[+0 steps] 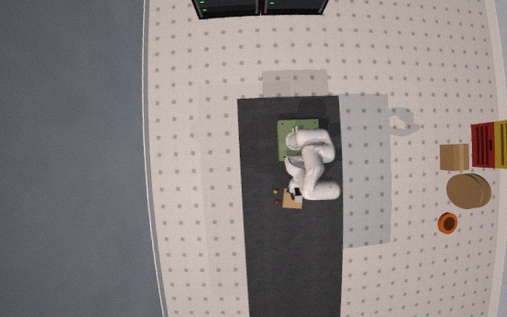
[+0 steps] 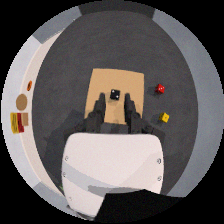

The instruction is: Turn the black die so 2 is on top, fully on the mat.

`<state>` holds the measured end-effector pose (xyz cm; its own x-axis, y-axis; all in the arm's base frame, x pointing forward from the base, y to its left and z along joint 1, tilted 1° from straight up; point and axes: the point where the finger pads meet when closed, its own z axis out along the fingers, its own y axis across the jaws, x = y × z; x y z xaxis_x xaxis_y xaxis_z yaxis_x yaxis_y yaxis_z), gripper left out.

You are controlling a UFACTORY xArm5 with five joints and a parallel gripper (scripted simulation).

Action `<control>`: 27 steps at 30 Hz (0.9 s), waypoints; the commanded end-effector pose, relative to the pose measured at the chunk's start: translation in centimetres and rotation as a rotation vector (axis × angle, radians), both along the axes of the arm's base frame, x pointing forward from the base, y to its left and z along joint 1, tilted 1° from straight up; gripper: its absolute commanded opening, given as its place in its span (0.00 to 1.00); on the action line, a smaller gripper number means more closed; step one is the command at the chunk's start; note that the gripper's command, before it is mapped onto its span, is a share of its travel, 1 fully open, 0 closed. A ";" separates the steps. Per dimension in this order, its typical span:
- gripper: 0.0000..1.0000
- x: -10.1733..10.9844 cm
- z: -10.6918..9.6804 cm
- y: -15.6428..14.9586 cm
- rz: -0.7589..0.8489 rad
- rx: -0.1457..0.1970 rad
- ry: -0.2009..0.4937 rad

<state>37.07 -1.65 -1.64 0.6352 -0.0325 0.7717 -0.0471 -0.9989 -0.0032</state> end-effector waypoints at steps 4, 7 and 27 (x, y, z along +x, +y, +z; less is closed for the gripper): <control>0.36 0.0 2.4 0.0 0.000 0.000 -0.001; 0.36 0.0 3.7 0.0 0.000 0.000 -0.001; 0.36 0.3 5.1 0.0 0.000 0.002 0.044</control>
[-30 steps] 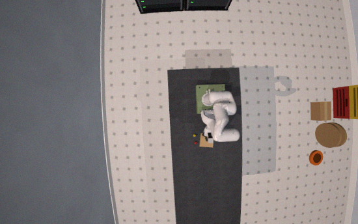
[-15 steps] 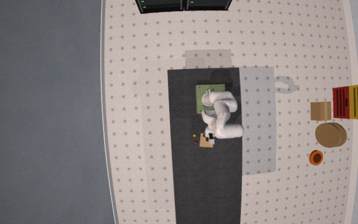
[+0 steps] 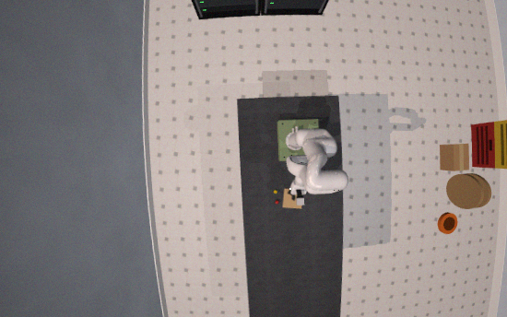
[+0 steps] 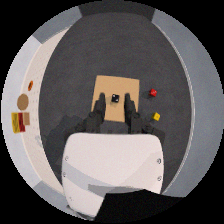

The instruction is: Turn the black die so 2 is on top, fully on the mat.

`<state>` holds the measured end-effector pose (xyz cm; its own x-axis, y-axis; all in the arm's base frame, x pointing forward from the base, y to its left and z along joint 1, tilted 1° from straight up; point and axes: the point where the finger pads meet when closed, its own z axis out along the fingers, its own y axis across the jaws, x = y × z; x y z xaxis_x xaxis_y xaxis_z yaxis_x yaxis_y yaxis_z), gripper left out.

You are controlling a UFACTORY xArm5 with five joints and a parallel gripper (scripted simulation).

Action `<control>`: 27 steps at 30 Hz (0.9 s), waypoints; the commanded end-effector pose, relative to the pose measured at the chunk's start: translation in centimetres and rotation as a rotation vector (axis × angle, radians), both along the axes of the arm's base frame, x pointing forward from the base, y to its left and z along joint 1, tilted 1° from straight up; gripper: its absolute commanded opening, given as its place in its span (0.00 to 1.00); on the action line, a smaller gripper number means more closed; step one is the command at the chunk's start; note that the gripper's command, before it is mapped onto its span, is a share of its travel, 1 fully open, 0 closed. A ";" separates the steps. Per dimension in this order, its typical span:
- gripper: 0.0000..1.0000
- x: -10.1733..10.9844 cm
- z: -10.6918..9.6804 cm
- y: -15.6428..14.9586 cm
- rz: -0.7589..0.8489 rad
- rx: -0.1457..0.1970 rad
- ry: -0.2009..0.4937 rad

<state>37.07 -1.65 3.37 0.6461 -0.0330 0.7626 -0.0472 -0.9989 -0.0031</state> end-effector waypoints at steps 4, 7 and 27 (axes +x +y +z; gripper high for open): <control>0.36 0.7 0.3 0.0 0.000 0.005 0.100; 0.36 1.1 0.5 0.0 0.000 0.008 0.175; 0.36 3.0 1.6 -0.1 0.001 0.023 0.520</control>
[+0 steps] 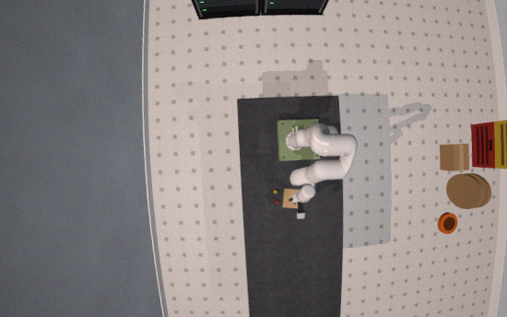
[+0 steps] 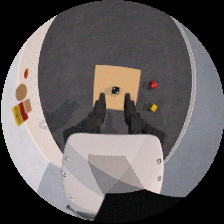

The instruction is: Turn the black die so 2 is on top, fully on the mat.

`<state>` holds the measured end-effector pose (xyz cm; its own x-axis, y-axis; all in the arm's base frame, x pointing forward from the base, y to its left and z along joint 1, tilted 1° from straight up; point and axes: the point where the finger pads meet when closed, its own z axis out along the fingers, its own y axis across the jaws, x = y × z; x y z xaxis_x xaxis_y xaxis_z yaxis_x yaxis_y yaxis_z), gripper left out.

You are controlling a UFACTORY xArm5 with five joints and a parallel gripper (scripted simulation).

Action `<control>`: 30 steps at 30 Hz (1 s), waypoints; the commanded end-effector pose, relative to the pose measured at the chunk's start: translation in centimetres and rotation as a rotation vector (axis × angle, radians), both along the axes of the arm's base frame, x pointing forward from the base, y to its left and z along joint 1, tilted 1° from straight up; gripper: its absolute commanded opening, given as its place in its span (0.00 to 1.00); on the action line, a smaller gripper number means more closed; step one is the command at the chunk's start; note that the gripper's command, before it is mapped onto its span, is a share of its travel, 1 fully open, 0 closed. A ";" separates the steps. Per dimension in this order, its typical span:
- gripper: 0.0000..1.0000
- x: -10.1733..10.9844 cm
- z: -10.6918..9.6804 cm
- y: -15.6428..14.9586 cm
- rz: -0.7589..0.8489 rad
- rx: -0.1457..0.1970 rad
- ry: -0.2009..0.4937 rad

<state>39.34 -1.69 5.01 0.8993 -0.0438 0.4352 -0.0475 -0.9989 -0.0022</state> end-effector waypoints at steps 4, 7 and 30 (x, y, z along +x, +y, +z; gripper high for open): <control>0.36 1.3 0.3 -0.1 0.000 0.009 0.216; 0.36 1.7 0.6 -0.1 0.000 0.012 0.282; 1.00 2.6 1.1 -0.3 0.001 0.019 0.440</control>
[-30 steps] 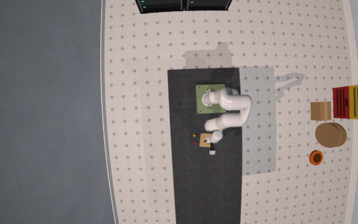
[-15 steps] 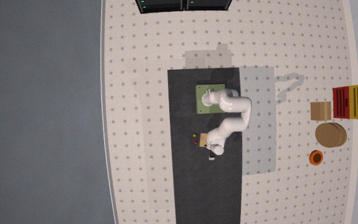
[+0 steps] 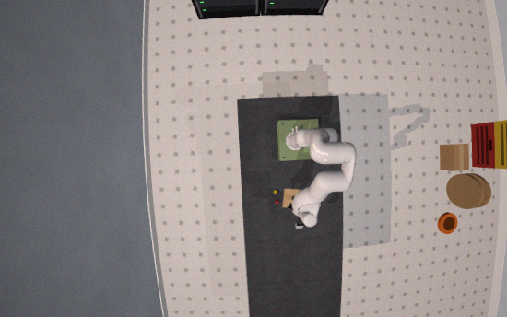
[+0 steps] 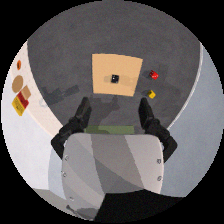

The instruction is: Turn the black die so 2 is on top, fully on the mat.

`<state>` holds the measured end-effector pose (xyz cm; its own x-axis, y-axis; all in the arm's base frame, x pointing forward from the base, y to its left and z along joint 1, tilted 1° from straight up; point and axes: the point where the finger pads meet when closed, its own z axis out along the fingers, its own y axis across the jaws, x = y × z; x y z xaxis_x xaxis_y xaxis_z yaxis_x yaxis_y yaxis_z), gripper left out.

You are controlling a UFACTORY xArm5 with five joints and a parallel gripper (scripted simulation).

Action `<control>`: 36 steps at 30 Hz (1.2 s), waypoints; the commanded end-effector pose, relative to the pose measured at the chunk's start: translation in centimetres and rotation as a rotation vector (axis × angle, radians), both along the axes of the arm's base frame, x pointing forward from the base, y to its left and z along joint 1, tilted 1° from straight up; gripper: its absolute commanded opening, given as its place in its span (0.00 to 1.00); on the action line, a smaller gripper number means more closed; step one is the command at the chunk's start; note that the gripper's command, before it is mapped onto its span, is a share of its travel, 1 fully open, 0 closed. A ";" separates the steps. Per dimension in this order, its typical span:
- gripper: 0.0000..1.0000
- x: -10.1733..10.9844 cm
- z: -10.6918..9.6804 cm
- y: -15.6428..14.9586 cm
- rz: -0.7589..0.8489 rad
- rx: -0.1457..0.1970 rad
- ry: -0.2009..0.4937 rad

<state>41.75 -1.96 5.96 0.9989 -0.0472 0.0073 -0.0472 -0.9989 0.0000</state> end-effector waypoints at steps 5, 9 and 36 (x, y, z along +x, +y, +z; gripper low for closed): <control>1.00 0.2 0.1 0.0 0.000 0.000 -0.003; 1.00 0.2 0.4 0.0 0.000 0.000 -0.003; 1.00 0.1 5.4 0.0 0.000 0.000 -0.003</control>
